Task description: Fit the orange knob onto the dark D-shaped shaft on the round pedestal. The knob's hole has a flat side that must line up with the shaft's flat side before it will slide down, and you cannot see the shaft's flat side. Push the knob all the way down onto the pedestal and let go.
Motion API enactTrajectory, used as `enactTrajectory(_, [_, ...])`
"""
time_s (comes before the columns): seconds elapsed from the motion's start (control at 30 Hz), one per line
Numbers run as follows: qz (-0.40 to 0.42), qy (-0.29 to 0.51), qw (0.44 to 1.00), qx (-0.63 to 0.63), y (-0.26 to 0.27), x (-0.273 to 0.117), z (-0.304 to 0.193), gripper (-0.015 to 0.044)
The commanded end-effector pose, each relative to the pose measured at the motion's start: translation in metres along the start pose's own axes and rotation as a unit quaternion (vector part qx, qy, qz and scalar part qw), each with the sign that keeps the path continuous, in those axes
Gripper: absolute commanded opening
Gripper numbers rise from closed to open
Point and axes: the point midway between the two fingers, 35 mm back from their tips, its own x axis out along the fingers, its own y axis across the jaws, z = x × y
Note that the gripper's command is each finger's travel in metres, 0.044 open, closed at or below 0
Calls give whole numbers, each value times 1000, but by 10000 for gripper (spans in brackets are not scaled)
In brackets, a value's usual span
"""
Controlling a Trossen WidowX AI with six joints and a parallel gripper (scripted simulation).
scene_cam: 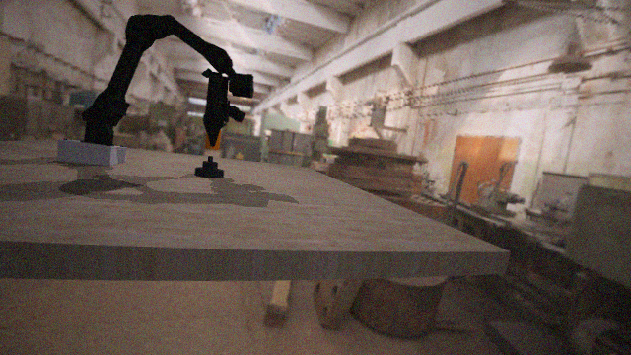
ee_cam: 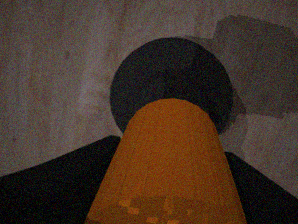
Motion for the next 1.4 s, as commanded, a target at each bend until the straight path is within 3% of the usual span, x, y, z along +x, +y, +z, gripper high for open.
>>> enactTrajectory(0.0, [2, 2, 1000, -3, 0, 11, -1, 0])
enactTrajectory(1.37, [2, 2, 1000, -1, 0, 23, 0, 0])
